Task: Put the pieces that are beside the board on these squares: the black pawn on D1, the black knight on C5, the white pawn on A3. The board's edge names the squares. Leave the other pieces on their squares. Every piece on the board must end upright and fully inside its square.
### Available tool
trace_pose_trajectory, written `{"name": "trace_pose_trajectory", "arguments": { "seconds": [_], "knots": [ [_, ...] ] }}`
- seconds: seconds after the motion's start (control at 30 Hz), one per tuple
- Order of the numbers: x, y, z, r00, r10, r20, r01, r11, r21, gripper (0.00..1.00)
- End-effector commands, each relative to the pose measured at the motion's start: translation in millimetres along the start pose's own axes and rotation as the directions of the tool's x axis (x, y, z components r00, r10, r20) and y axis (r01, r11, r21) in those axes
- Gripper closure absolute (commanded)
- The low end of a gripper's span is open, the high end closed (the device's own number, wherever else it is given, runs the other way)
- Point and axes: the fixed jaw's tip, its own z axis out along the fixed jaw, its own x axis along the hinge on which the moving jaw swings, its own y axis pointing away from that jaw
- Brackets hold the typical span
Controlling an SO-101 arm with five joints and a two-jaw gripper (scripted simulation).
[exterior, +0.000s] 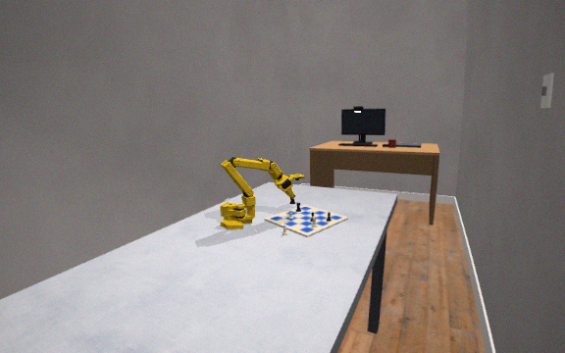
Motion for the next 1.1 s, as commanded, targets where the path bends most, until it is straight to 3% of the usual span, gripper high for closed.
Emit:
{"name": "trace_pose_trajectory", "arguments": {
  "seconds": [0.0, 0.63, 1.07],
  "knots": [
    [5.1, -1.6, 5.5, 1.000, 0.000, -0.014, 0.000, 1.000, 0.003, 1.00],
    [13.5, -1.6, 19.6, 1.000, 0.000, -0.015, 0.000, 1.000, 0.003, 1.00],
    [15.4, -1.6, 22.6, 1.000, 0.000, -0.015, 0.000, 1.000, 0.003, 1.00]
  ]
}}
